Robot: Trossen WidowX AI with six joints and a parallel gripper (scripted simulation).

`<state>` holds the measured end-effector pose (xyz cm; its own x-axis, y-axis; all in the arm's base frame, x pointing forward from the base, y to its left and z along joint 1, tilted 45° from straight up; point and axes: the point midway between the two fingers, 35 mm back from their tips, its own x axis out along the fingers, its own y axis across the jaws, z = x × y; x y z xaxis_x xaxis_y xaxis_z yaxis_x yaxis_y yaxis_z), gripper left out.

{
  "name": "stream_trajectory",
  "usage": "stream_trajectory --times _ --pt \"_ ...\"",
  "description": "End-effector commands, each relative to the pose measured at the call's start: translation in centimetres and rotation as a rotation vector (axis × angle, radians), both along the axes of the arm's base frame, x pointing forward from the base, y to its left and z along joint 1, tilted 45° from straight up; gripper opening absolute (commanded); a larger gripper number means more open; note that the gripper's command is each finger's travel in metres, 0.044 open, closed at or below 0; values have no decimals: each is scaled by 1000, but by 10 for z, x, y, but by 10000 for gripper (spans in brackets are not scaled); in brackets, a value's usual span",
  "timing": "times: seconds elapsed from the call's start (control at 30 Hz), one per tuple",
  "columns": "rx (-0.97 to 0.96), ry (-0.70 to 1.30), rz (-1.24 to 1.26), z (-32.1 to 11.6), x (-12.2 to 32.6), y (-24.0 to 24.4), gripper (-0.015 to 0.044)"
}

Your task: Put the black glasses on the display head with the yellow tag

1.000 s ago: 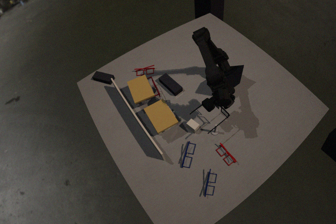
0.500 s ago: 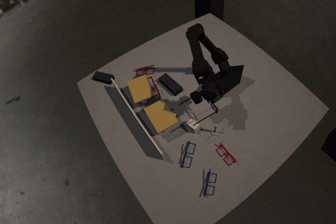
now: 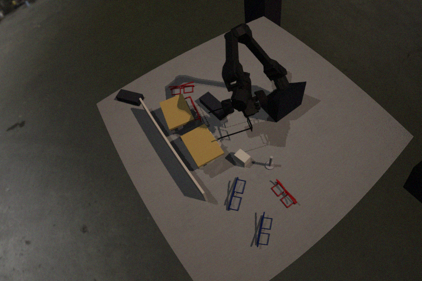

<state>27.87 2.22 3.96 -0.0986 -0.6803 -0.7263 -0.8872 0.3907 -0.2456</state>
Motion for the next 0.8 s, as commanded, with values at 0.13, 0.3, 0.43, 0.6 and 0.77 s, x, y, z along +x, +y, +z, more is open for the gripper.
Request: stream_trajectory --times 0.13,0.3,0.43,0.6,0.77 --pt "-35 -94 -101 35 -11 -42 0" --pt "-41 -108 -118 40 -14 -48 0" --pt "-41 -109 -118 39 -14 -49 0" --pt "-40 -109 -118 36 -13 -52 0" --pt "-39 -109 -118 32 -13 -55 0"
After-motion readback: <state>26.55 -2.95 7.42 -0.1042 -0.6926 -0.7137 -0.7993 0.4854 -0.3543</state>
